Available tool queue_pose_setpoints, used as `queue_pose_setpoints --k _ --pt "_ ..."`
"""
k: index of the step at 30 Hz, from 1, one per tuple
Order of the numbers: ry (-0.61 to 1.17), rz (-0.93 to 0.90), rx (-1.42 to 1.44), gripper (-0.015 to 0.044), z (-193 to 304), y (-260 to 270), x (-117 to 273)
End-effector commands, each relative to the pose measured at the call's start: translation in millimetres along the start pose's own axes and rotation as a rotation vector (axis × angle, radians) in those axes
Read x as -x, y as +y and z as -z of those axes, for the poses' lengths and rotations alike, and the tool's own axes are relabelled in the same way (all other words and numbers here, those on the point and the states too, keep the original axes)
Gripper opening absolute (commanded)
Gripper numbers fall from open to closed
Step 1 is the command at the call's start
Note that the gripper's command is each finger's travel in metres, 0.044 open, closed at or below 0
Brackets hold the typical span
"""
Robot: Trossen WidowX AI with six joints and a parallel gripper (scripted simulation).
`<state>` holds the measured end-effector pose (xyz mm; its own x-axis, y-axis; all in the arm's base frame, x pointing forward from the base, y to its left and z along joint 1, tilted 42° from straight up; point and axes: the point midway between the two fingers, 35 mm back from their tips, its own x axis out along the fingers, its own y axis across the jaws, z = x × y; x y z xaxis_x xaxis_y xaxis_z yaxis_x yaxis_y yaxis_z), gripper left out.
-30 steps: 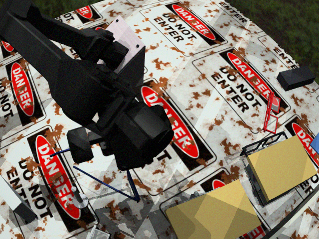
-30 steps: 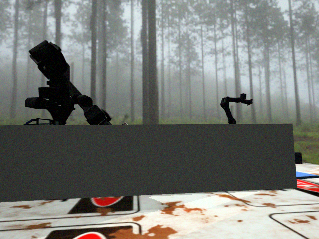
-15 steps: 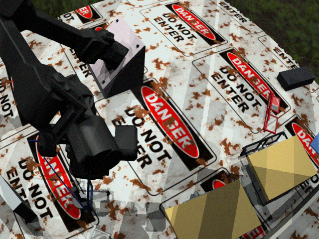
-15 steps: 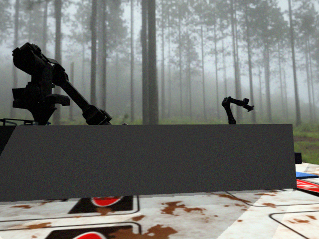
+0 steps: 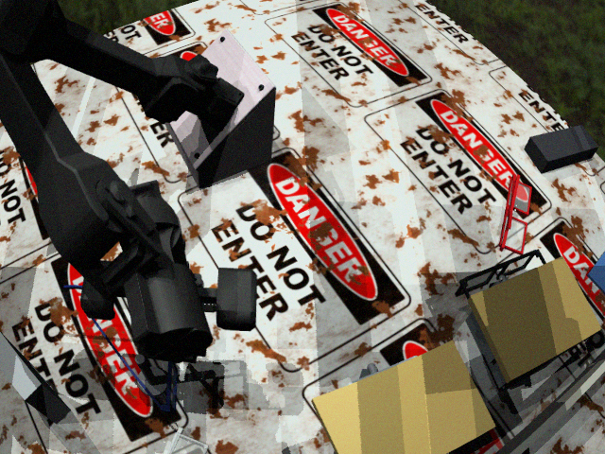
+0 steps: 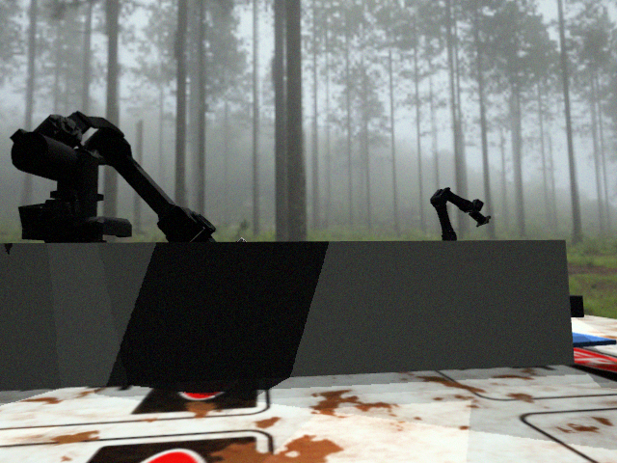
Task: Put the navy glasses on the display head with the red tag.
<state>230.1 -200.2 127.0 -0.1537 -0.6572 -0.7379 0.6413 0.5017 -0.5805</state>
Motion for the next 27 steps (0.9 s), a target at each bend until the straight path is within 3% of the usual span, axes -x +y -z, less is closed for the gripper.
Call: queue_pose_setpoints --k 1,27 --pt "-0.002 -0.003 0.009 0.0 0.8 1.2 -7.7" --pt "-0.001 -0.004 0.009 0.0 13.0 14.4 -7.8"
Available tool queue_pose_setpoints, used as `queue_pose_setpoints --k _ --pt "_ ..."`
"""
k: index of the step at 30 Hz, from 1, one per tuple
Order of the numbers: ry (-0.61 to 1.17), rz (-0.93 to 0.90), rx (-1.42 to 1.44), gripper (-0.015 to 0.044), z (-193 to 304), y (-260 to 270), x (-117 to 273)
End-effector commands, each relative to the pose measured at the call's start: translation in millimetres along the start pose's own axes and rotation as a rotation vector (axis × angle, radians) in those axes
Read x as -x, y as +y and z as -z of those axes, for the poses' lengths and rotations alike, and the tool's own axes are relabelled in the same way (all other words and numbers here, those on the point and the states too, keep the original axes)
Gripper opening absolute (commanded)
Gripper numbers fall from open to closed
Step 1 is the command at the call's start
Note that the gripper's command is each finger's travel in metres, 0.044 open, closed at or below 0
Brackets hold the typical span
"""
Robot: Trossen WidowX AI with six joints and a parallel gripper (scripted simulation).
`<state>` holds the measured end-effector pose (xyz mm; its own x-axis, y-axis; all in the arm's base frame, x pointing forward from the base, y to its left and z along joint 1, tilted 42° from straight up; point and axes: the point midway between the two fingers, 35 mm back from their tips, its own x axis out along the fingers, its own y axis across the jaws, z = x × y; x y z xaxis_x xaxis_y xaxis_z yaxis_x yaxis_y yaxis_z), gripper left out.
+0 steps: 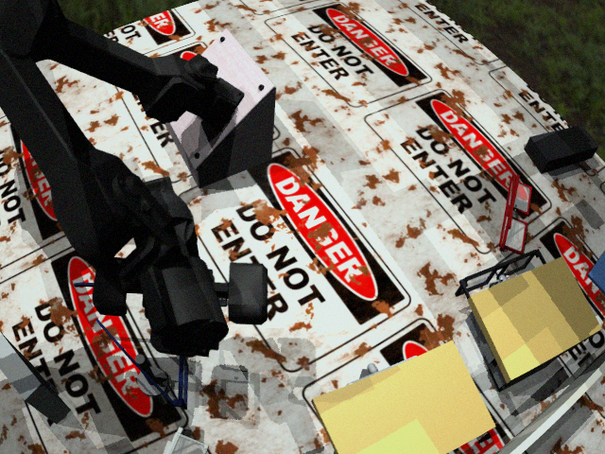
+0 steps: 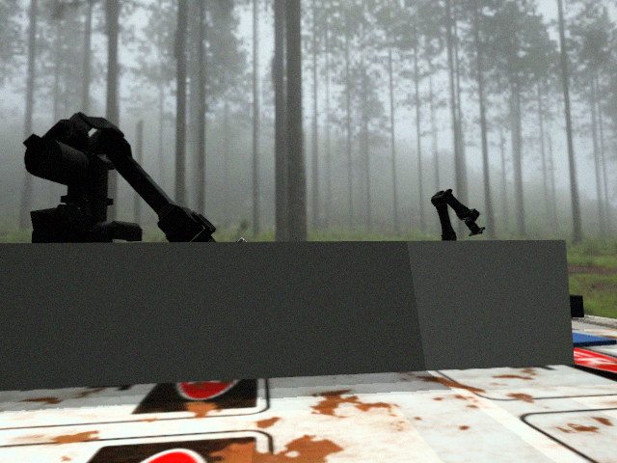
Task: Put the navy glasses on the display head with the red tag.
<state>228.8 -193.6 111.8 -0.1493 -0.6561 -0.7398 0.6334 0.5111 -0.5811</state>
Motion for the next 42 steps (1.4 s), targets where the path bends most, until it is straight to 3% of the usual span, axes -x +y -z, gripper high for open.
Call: queue_pose_setpoints --k 1,42 --pt "0.001 0.001 -0.002 0.0 3.7 3.8 -0.7" --pt "0.002 0.0 -0.001 0.0 30.7 20.0 -0.9"
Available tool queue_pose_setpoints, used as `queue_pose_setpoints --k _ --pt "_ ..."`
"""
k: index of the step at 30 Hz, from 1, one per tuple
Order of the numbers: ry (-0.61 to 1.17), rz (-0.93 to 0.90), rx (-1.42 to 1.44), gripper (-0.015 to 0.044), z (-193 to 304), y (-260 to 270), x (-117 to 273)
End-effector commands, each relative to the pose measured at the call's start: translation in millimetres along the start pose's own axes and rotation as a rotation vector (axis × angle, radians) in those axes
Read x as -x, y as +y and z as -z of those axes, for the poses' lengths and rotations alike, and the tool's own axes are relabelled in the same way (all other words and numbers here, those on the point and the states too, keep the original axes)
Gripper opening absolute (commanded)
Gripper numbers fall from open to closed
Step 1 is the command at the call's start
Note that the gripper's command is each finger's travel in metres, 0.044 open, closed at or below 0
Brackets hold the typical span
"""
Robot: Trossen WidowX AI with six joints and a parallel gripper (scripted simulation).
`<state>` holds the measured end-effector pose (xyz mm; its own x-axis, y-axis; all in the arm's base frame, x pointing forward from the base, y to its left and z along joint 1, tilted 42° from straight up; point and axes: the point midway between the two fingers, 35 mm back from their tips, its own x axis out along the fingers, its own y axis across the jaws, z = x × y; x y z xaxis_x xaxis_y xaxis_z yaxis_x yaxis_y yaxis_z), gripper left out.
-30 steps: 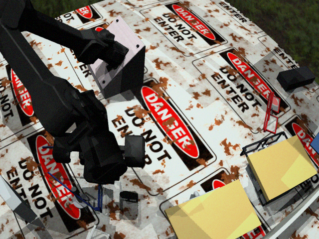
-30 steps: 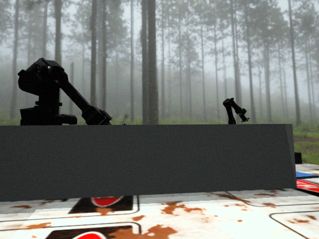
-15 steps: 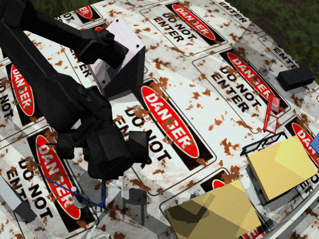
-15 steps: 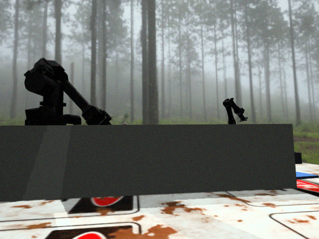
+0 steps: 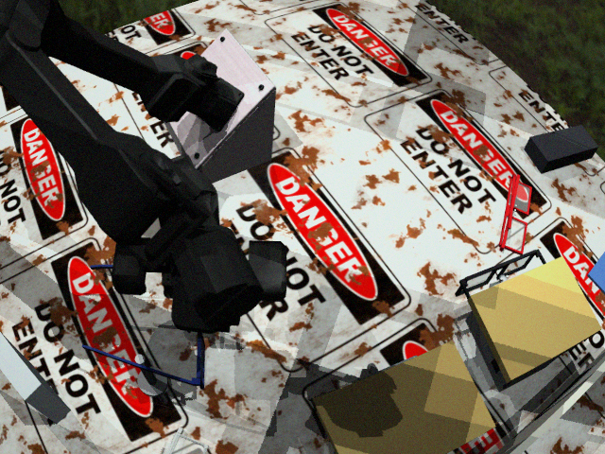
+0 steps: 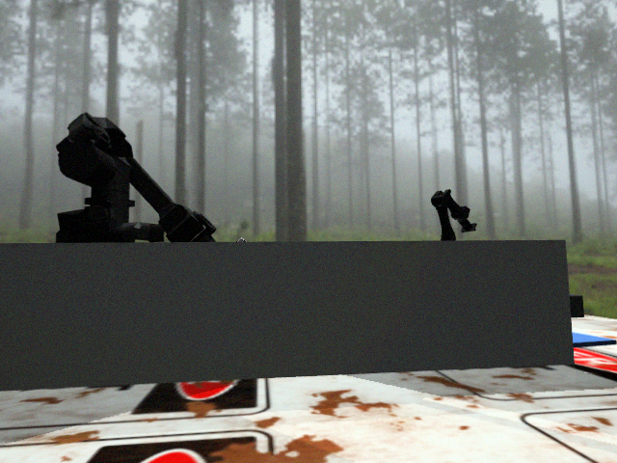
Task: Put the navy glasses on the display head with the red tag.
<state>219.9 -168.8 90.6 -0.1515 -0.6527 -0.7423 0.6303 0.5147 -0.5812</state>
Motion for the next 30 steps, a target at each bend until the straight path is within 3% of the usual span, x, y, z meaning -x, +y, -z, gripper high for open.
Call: queue_pose_setpoints --k 1,30 --pt "-0.002 0.002 -0.005 0.0 3.6 0.9 -0.2" --pt "-0.002 0.002 -0.005 0.0 14.7 3.6 -0.3"
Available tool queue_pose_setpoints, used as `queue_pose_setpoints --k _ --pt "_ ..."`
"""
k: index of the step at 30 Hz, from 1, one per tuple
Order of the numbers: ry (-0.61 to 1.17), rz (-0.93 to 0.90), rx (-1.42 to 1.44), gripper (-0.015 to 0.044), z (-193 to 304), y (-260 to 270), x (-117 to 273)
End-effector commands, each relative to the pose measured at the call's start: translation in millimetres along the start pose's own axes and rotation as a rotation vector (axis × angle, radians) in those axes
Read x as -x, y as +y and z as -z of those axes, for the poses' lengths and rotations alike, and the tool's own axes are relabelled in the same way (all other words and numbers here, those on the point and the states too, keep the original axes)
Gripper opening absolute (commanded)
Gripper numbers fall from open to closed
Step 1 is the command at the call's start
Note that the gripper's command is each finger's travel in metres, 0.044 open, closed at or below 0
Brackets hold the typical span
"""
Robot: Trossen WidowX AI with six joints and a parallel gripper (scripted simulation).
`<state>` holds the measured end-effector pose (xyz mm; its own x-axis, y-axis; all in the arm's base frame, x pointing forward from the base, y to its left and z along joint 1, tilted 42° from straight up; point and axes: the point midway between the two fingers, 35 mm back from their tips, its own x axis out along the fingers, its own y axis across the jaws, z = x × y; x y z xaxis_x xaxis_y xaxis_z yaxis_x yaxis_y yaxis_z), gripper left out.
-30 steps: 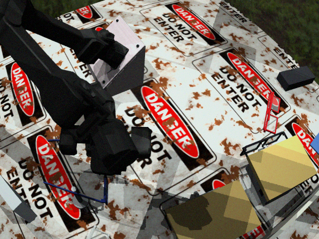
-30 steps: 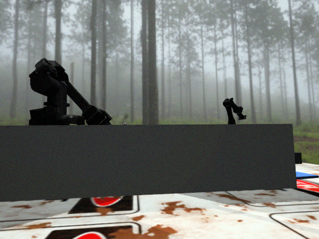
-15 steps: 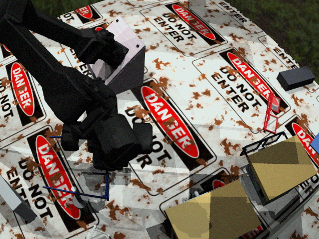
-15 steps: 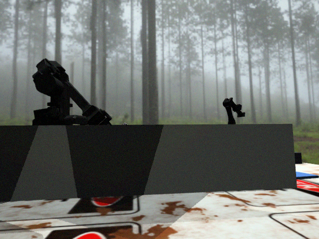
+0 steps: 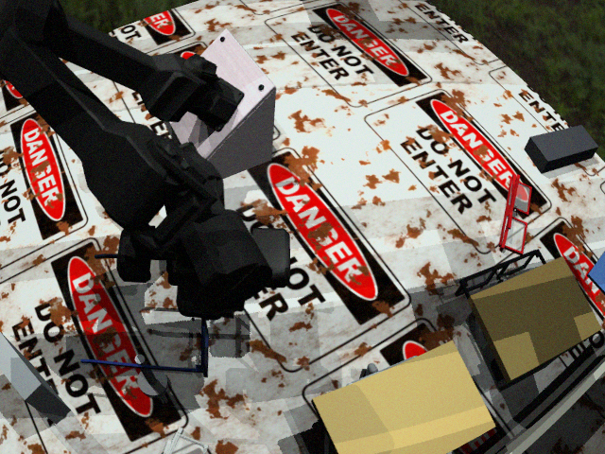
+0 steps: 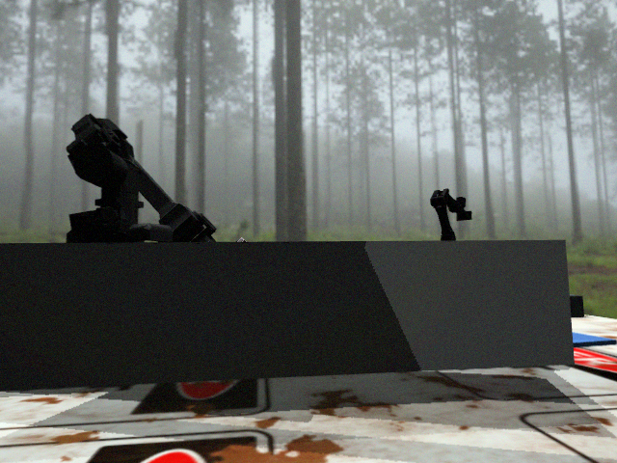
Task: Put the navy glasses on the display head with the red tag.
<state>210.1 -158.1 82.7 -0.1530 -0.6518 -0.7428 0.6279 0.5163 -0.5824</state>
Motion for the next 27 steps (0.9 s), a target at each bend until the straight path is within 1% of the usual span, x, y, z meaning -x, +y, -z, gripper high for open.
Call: queue_pose_setpoints --k 1,24,27 --pt "-0.003 0.001 -0.008 0.0 -1.5 -0.3 0.1" --pt "-0.004 0.001 -0.009 0.0 -10.1 -0.4 0.2" --pt "-0.003 0.001 -0.009 0.0 -10.8 0.1 5.0"
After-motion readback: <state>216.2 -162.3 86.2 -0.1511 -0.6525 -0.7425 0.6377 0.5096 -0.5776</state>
